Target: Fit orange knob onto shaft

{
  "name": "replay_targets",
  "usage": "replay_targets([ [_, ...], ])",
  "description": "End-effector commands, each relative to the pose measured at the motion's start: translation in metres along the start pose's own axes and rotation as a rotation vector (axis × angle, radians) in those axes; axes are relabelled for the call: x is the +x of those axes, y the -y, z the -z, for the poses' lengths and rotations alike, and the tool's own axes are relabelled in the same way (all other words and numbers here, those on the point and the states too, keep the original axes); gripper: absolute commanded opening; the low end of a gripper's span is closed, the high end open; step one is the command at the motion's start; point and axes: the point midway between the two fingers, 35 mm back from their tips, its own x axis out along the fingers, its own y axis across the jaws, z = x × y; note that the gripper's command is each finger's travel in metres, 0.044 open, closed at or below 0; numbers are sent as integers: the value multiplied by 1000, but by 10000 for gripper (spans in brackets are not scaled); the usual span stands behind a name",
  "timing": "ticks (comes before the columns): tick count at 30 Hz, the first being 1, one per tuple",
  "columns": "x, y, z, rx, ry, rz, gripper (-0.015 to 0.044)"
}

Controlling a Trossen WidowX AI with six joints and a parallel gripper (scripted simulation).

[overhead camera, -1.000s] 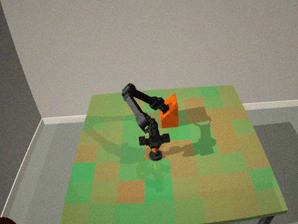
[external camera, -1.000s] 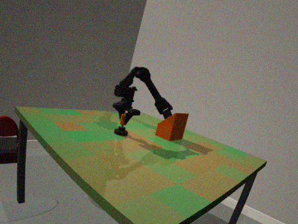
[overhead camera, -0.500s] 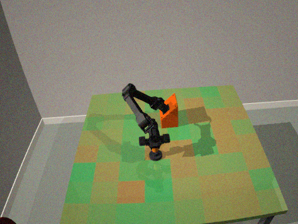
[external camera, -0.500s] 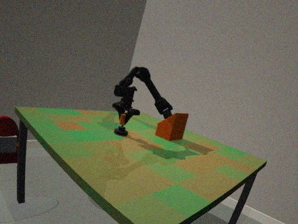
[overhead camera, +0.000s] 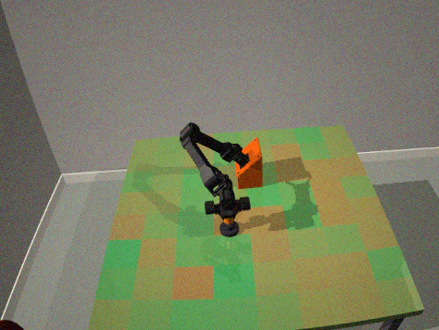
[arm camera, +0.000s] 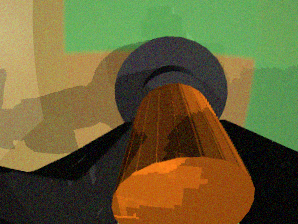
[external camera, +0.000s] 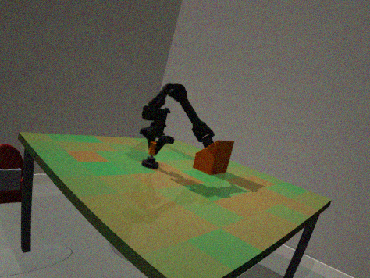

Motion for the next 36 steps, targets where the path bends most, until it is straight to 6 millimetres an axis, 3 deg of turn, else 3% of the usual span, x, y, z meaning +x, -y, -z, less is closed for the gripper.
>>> replay_targets([
  [1,0,0,0,-5,1,0,0],
  [36,1,0,0,-52,1,0,0],
])
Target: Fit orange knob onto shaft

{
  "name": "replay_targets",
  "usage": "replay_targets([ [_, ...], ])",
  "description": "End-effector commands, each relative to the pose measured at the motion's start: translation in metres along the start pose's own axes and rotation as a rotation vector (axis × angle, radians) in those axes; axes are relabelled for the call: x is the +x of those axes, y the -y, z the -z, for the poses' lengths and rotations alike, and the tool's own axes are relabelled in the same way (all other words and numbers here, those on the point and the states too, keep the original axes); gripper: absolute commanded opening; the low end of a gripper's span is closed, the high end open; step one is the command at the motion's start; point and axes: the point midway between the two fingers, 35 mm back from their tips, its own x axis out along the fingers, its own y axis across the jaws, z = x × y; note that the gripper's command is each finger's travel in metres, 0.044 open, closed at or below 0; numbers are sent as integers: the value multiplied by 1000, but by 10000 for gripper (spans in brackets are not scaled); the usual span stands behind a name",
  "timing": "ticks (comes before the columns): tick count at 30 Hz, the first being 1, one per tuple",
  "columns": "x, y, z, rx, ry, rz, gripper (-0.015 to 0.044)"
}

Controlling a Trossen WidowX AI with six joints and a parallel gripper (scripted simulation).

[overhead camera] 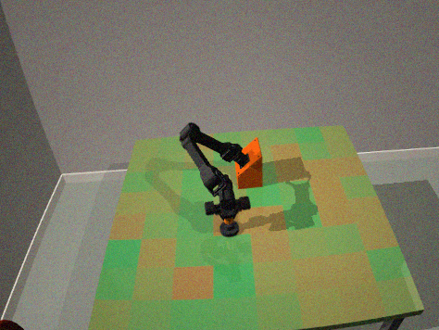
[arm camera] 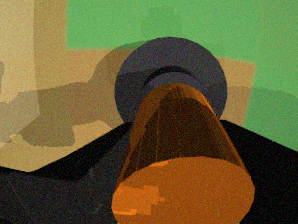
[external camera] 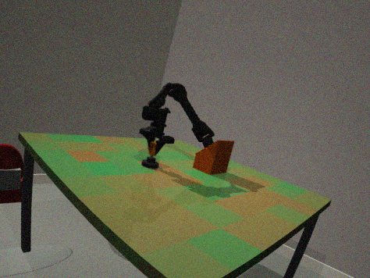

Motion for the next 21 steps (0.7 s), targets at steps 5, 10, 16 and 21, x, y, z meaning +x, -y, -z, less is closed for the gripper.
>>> replay_targets([
  [5,-3,0,0,25,0,-1,0],
  [10,-7,0,-1,15,0,-1,0],
  [16,-5,0,-4,-11,0,-1,0],
  [21,-4,1,-5,-10,0,0,0],
])
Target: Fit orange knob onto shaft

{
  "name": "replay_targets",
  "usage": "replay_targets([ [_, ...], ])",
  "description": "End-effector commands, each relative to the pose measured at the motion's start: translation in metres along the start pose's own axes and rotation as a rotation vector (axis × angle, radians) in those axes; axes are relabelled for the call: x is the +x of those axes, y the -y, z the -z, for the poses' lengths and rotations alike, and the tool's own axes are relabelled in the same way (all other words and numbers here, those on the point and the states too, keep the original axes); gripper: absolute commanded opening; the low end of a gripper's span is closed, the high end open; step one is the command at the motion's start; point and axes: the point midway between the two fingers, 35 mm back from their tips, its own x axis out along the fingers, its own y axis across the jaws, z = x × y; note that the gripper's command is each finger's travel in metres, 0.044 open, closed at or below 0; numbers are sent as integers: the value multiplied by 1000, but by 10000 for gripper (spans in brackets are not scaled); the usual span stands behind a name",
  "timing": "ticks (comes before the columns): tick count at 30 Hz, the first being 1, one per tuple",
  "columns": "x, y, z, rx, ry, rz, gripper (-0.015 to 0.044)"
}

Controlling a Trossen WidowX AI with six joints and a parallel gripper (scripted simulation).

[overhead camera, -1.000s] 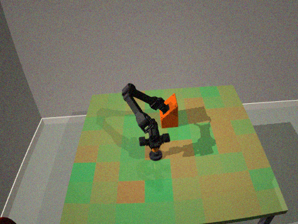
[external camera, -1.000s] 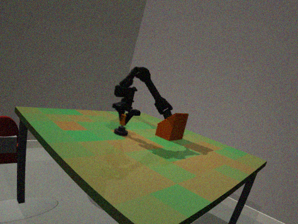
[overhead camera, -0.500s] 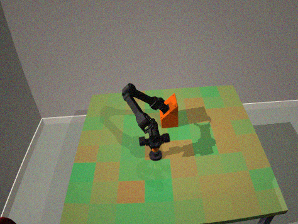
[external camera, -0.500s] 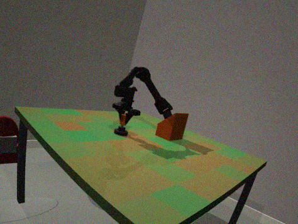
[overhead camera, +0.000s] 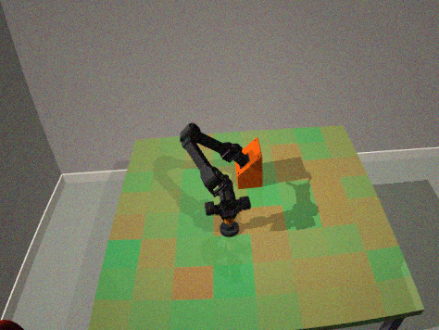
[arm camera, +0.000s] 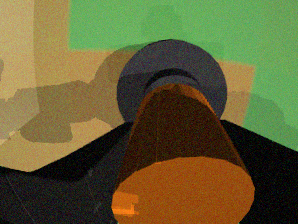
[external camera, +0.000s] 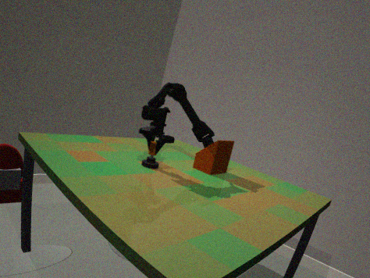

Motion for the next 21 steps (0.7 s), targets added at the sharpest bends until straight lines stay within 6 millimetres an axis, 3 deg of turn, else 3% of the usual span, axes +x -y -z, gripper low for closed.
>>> replay_targets([
  [1,-1,2,-2,-2,5,-1,0],
  [21,0,0,2,-2,5,-1,0],
])
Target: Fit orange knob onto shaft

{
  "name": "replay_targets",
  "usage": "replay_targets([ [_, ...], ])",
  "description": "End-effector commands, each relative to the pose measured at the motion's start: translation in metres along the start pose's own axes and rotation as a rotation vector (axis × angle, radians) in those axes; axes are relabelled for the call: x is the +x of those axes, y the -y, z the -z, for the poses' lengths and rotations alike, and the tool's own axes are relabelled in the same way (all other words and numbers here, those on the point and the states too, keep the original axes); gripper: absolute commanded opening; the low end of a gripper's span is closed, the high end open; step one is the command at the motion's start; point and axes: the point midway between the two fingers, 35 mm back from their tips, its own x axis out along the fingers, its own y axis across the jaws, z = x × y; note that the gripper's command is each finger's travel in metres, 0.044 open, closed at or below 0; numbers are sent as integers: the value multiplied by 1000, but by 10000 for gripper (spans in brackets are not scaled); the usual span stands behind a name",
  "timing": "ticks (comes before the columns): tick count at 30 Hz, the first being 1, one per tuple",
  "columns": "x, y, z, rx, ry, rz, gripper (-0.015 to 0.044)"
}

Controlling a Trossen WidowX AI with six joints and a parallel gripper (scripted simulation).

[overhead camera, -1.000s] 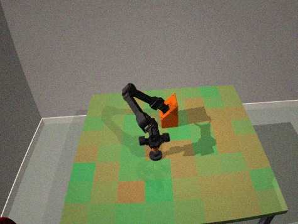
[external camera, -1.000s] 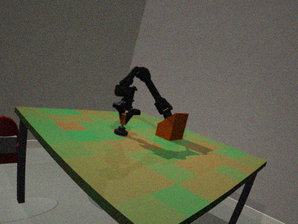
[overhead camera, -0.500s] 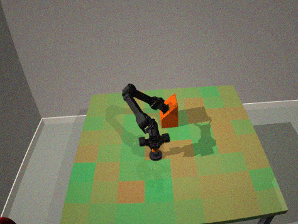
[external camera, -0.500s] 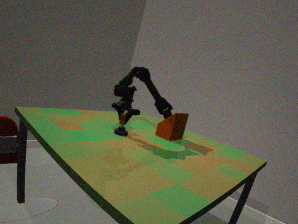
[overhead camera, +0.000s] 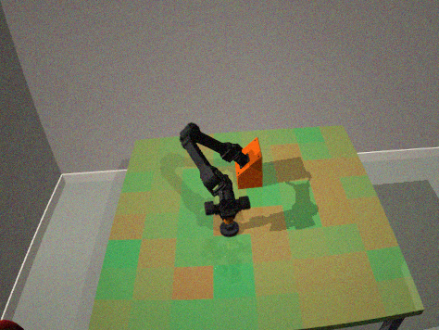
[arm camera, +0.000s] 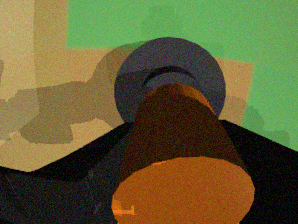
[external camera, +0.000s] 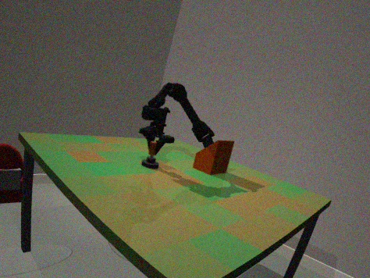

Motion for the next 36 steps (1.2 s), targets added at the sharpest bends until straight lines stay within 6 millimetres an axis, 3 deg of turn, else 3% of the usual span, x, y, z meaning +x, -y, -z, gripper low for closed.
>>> replay_targets([
  [1,-1,-2,0,-4,3,-1,0],
  [36,2,-1,0,-4,3,0,0],
])
